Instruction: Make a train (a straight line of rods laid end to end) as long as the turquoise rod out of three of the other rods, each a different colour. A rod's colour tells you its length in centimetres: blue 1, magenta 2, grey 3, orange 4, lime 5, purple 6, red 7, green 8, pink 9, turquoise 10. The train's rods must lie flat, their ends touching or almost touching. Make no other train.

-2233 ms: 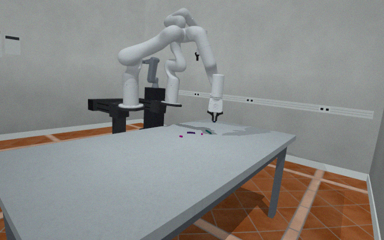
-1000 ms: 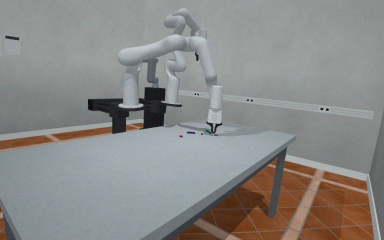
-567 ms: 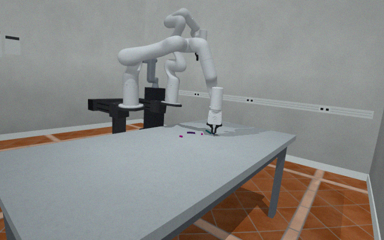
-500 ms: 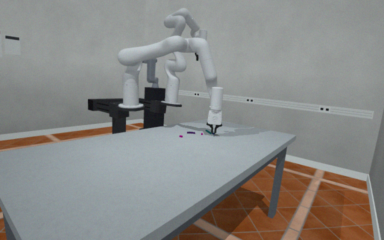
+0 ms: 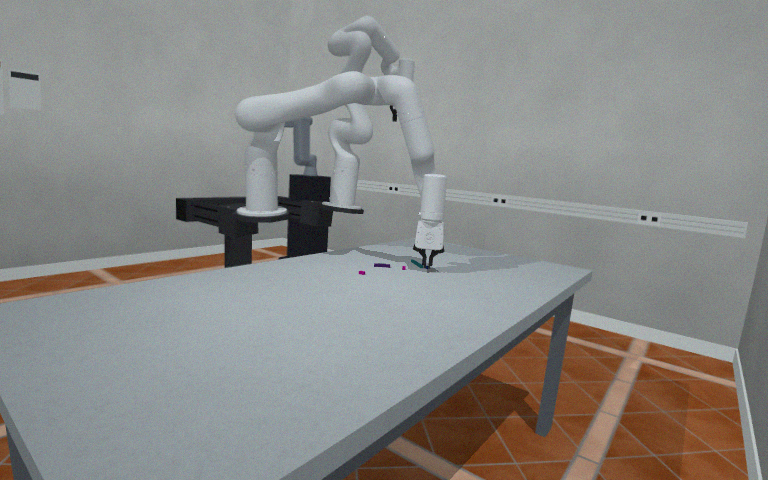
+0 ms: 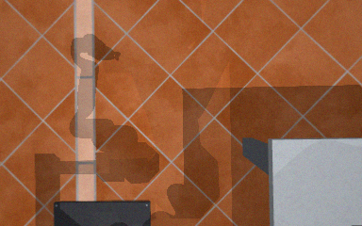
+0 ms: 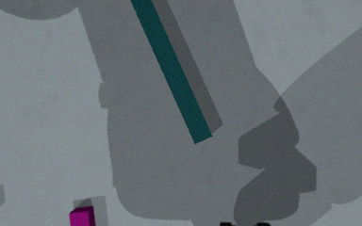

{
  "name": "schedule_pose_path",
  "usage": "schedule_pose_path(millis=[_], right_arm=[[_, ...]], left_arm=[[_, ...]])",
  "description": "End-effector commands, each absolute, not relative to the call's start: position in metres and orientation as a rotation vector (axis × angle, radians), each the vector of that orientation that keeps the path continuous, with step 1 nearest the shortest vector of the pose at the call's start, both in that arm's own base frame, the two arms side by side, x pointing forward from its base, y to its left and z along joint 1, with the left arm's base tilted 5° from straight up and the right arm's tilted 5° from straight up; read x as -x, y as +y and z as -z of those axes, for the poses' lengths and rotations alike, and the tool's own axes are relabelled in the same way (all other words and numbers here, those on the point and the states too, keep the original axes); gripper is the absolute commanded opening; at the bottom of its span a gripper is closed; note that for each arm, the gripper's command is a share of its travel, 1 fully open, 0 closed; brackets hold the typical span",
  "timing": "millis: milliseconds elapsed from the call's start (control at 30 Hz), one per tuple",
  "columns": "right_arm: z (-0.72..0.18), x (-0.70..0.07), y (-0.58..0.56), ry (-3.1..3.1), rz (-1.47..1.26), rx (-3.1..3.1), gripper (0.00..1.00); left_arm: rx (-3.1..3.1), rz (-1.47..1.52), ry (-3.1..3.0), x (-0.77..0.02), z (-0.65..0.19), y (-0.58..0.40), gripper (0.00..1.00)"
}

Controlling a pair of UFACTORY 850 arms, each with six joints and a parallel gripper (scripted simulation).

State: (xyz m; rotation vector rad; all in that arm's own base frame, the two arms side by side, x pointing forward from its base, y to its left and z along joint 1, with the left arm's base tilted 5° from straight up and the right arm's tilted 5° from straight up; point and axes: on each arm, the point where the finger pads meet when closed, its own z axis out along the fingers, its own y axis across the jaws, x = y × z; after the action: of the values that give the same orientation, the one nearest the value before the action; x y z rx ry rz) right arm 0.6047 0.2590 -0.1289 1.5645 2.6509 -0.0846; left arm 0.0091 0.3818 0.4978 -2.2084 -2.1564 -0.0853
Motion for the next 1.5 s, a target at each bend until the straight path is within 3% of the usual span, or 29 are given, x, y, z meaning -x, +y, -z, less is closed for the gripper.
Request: schedule_pose_path(millis=[0, 1467], right_arm=[[0.128, -0.606, 0.260, 2.650, 0.082, -1.564, 0.06], [0.140, -0.606, 0.259, 2.650, 0.082, -1.564, 0.06]], left_arm=[[2.207, 0.088, -2.155, -0.009, -0.499, 0.382, 1.00], [2.207, 0.088, -2.155, -0.009, -0.499, 0.382, 1.00]])
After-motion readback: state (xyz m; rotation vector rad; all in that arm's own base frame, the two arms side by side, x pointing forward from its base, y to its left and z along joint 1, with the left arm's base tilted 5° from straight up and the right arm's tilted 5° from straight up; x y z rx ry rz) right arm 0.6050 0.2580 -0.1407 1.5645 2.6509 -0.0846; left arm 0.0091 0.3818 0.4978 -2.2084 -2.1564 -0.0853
